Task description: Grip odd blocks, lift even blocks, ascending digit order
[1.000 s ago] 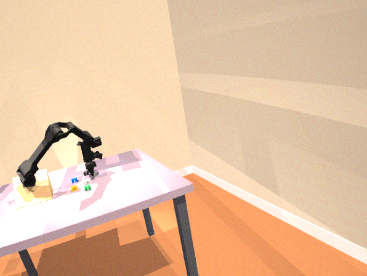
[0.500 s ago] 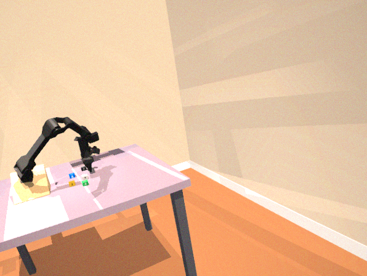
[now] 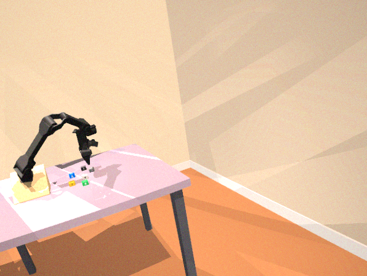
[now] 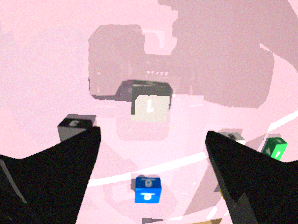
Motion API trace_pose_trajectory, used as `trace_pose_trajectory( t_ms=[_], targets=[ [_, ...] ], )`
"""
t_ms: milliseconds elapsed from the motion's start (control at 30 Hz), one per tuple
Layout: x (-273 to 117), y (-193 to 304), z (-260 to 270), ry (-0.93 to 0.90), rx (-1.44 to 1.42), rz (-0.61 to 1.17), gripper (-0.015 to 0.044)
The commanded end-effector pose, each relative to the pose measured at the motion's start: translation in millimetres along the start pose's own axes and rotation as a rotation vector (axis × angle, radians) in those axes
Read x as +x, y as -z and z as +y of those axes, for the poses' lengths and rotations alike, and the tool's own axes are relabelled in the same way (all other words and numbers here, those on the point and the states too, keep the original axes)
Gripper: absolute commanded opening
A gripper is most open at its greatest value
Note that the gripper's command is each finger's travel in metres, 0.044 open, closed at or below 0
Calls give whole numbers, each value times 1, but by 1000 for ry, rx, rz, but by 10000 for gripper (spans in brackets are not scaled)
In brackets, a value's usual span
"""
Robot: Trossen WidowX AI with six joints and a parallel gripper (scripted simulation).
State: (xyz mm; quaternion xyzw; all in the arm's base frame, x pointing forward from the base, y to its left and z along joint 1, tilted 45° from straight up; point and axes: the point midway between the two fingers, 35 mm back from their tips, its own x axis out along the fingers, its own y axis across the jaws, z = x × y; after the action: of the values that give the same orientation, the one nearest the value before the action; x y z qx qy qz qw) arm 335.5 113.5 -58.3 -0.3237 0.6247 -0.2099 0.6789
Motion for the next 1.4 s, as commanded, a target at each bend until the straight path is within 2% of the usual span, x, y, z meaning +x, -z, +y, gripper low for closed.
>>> trace_pose_trajectory(
  t_ms=[0,67,167,467,867,967,1067,1133,1267,1367],
  targets=[
    [-40,-2,3,-13,0,-13,242],
    [-61,-1,2,-13,4,-11,190],
    [-72,0,2,-12,10,-8,120],
    [-74,4,-6,-11,9,-8,120],
    [-76,103,-119,-5,3,-2,120],
    [-69,126,-135,-4,2,-1,120],
    [-69,128,-136,-3,2,0,120],
    [-58,126,-135,-6,1,-1,173],
    [2,126,-135,-3,2,-2,277],
    [12,128,-136,0,3,-2,356]
  ],
)
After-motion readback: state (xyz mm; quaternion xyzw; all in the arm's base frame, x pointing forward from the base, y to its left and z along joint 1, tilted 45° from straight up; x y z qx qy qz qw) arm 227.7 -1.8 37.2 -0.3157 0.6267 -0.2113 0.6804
